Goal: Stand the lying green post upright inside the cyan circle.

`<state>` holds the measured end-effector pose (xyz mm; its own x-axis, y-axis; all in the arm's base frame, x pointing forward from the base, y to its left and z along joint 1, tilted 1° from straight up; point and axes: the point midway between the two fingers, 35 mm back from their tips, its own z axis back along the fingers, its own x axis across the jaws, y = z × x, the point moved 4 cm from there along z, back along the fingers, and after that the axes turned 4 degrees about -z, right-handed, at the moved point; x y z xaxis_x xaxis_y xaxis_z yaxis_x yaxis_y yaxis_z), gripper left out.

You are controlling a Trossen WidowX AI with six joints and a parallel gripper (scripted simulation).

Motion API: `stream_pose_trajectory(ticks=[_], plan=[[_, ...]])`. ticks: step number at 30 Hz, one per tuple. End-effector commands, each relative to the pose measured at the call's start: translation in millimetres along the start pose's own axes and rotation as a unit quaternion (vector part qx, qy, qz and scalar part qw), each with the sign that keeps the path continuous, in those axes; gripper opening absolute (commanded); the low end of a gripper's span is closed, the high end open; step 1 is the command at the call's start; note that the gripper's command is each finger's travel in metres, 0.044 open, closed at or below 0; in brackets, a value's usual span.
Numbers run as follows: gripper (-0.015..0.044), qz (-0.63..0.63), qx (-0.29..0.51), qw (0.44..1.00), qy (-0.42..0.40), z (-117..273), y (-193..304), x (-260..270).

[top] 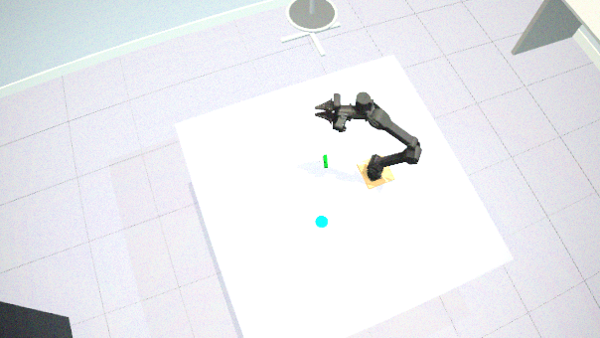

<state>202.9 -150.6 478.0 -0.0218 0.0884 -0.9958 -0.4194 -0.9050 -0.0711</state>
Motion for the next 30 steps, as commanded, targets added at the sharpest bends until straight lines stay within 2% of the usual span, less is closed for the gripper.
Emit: stream_pose_trajectory(ticks=[1,15,30], plan=[[0.0233,-0.009,0.010,0.998,-0.058,-16.4,6.7,26.8],[0.0233,-0.023,0.030,0.963,-0.267,-48.3,16.9,121.9],[0.0233,-0.006,0.031,0.873,-0.486,-45.4,15.4,216.0]])
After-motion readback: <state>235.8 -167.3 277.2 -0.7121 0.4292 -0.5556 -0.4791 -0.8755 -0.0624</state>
